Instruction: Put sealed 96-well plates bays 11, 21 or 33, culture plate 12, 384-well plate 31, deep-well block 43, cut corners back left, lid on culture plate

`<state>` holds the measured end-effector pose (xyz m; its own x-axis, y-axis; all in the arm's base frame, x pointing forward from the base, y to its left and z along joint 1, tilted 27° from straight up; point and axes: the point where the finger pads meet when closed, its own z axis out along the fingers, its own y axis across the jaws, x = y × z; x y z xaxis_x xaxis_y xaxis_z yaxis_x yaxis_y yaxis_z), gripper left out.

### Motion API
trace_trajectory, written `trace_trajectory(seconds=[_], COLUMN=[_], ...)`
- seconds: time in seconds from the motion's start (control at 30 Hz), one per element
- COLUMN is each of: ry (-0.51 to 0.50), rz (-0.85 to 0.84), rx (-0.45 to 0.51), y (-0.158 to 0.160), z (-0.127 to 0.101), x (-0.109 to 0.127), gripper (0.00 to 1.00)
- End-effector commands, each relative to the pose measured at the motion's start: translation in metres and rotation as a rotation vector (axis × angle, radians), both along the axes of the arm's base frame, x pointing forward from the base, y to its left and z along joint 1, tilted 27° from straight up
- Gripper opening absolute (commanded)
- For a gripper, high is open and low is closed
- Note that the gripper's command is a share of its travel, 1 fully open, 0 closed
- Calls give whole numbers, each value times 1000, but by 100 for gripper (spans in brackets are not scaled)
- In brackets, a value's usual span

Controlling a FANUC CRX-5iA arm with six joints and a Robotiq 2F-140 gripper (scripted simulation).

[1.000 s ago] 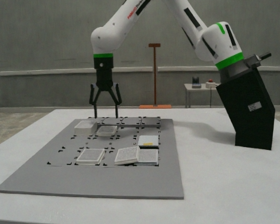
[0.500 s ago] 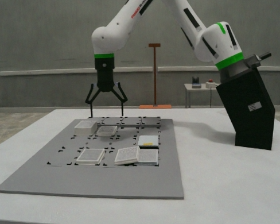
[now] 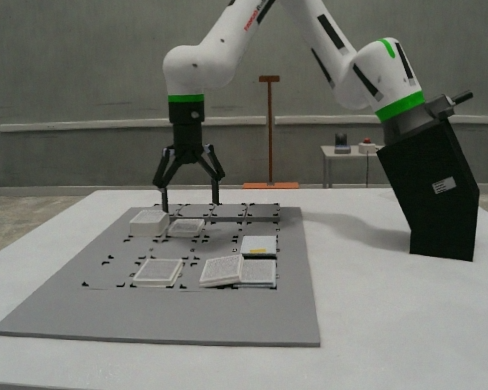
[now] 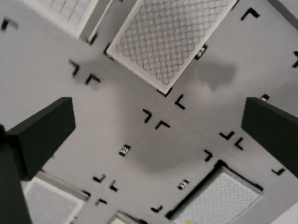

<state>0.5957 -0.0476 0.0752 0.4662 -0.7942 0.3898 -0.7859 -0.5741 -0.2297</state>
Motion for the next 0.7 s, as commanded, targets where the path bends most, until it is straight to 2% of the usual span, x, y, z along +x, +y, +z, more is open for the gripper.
trace_trajectory(seconds=[0.0, 0.53, 0.67], ry=[22, 120, 133], rz=[100, 546, 606], rx=[-41, -244, -271], y=[12, 65, 73], z=[-4, -25, -28], x=[-3, -20, -22], gripper=[100, 100, 100])
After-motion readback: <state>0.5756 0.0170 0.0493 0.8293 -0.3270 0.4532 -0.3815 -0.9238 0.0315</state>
